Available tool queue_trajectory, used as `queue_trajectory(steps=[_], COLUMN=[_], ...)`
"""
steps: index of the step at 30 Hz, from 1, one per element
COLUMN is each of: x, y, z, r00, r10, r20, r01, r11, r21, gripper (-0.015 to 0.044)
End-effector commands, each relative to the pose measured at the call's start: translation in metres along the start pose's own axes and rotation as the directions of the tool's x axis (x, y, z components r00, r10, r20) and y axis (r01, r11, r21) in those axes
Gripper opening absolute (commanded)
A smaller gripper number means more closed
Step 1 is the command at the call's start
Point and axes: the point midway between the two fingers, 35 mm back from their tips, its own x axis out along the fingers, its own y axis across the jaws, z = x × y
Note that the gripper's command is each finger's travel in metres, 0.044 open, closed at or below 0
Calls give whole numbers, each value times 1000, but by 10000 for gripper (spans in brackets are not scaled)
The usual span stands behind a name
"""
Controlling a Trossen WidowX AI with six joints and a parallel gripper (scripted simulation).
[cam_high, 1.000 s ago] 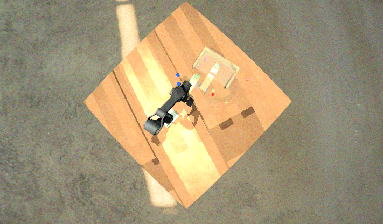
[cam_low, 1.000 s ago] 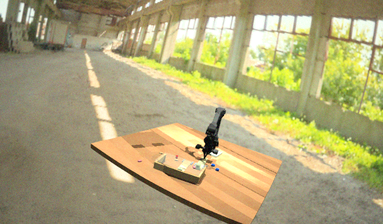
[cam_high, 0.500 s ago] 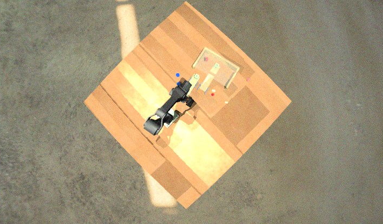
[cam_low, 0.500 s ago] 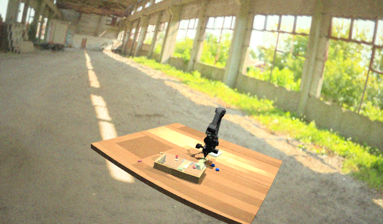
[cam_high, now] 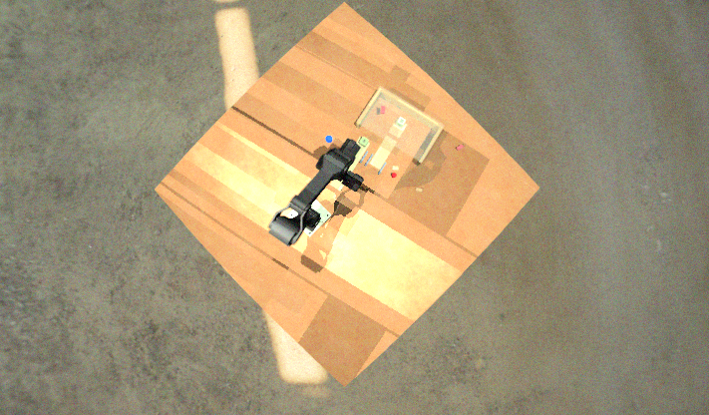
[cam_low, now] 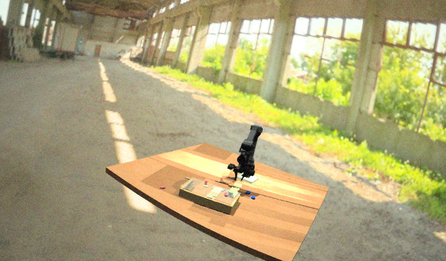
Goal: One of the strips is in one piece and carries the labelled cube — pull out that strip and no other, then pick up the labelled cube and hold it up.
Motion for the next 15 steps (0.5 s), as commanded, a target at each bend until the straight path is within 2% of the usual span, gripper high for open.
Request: queue_trajectory(steps=[1,8,15], x=[-2,-5,-9], y=[0,-2,-2], z=[15,40,66], r00=[1000,1000,1000], r10=[4,4,4], r20=[4,7,9], r01=[-4,-4,-4], r11=[1000,1000,1000], r21=[9,9,9], gripper=[263,440,440])
